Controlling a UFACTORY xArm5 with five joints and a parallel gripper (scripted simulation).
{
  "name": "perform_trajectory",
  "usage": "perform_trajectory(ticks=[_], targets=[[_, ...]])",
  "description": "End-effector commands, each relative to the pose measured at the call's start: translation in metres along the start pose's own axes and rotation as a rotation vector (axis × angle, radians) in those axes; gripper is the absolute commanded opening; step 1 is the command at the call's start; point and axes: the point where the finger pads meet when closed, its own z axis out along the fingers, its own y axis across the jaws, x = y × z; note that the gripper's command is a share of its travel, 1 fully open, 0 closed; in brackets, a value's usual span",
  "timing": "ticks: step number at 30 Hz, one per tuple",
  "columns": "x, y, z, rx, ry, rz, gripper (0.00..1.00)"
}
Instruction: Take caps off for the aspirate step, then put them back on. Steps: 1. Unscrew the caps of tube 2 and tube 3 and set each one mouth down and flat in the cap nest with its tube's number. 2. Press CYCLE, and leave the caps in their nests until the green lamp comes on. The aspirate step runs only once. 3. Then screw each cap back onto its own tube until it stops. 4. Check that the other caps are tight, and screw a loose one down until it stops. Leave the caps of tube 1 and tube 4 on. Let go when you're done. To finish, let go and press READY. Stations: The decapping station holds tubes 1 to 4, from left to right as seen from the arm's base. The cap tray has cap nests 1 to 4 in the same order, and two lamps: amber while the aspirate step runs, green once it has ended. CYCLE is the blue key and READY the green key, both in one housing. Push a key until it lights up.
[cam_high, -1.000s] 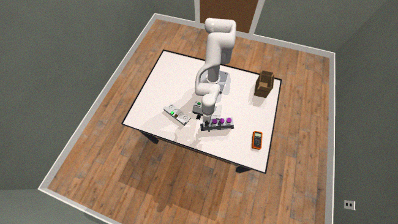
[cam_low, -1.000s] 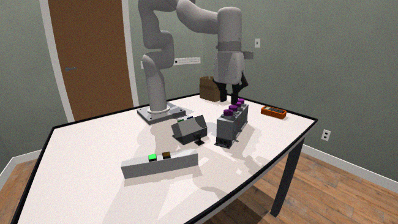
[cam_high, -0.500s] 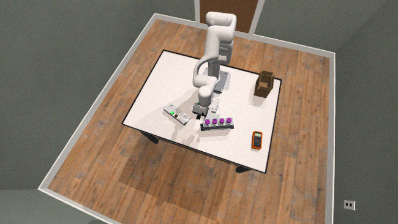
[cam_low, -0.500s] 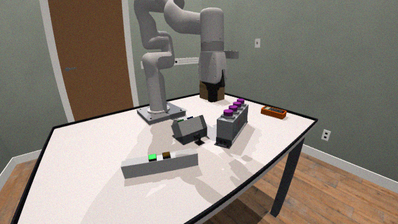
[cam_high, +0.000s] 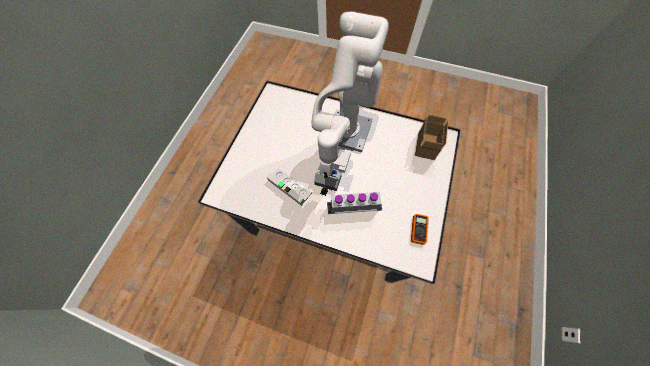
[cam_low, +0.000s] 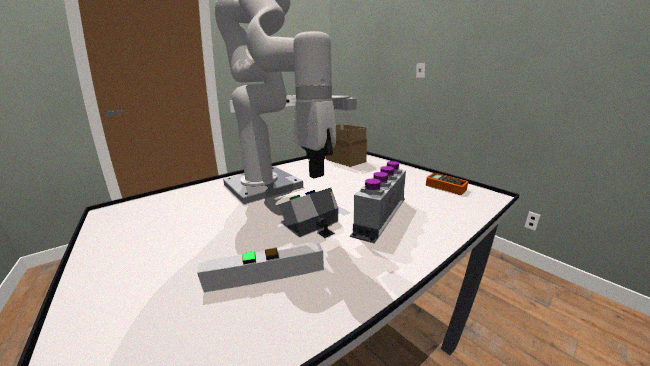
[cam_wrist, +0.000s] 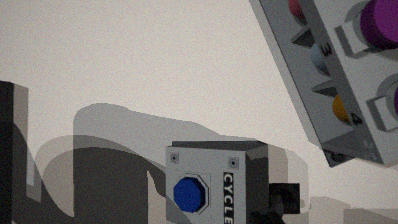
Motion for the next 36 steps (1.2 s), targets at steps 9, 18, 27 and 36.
perform_trajectory(ticks=[9, 18, 27, 36], targets=[[-0.037, -0.044, 0.022, -0.013, -0.009, -0.002, 0.00], [-0.037, -0.044, 0.022, -0.013, -0.009, -0.002, 0.00], [-0.037, -0.044, 0.040, -0.013, -0.009, -0.002, 0.00], [-0.037, -0.044, 0.040, -0.013, -0.009, -0.002, 0.00]])
